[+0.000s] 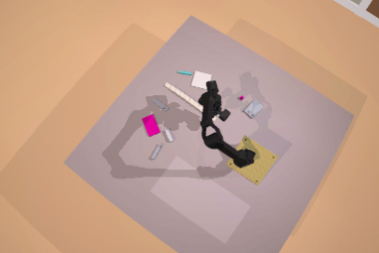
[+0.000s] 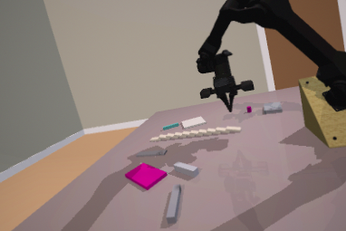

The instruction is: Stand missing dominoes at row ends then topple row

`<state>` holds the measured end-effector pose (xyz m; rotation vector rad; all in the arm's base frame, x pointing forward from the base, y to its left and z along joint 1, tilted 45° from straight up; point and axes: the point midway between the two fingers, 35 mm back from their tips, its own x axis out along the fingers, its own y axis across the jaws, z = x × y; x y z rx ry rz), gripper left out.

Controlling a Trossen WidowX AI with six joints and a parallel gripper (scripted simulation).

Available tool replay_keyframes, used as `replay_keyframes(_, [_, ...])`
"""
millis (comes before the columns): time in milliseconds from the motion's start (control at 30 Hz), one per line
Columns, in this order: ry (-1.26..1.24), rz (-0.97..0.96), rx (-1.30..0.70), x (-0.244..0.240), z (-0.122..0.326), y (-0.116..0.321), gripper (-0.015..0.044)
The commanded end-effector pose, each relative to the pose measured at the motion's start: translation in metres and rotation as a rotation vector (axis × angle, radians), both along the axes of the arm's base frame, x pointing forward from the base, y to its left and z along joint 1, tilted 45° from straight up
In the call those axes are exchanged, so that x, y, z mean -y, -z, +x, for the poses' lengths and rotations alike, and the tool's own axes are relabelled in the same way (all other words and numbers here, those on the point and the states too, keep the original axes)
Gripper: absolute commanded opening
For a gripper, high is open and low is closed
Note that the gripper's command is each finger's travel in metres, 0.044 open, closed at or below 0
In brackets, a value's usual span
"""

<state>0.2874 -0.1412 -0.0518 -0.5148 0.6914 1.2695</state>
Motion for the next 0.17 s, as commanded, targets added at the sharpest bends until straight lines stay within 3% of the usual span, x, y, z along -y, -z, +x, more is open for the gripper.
replay_keyframes(0, [-0.007, -0.003, -0.002, 0.0001, -0.0010, 0.0003, 0.0000])
replay_keyframes(133, [-0.007, -0.003, -0.002, 0.0001, -0.0010, 0.0003, 0.0000])
